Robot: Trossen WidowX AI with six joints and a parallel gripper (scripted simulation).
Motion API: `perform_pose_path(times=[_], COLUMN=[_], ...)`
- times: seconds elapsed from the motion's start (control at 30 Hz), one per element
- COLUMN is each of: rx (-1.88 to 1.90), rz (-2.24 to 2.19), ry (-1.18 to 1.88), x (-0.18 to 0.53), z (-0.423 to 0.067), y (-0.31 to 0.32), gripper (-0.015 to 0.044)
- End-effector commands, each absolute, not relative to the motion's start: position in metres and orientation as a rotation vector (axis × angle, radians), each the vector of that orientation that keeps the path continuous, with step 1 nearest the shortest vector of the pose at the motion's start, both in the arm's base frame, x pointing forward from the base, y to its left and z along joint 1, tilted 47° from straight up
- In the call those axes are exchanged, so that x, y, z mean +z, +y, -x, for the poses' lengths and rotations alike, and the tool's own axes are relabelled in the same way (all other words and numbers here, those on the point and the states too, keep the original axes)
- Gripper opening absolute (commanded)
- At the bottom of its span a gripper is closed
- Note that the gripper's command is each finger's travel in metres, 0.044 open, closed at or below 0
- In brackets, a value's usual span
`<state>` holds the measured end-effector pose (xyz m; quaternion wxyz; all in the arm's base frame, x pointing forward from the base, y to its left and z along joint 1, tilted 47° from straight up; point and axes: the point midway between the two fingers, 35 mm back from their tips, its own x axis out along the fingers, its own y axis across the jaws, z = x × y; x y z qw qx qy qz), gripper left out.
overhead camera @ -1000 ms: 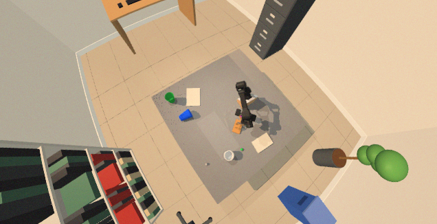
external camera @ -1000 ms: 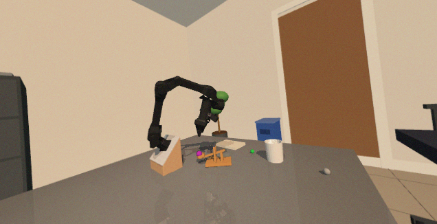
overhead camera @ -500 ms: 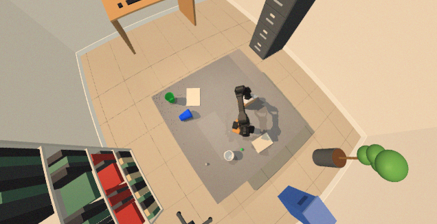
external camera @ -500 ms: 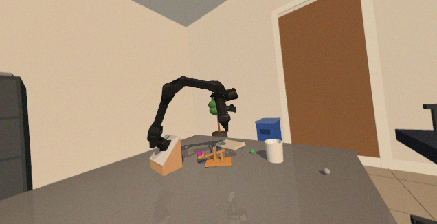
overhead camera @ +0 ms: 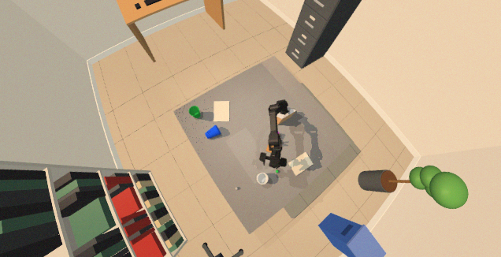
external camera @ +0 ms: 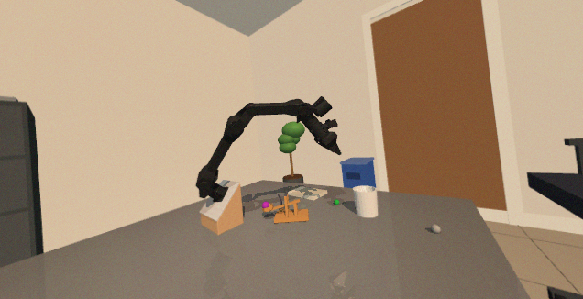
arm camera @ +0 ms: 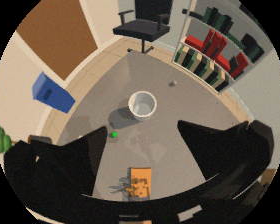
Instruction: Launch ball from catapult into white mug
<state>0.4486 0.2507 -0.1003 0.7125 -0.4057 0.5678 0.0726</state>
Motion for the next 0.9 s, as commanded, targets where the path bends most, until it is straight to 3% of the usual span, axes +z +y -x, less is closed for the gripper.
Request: perform_pose_path(times=[0.0,0.6,0.87], rx=[0.17,0.17,0.17], rz=[0.906,0.906,0.906], ry=[1.185,1.185,1.185], x=[-0.0928,-0.0928,-0.0928], z=[-0.4685,-0.4685,-0.4685], y=[0.2602,0.2602,0.2602], gripper=[0.044,0.044,0.023])
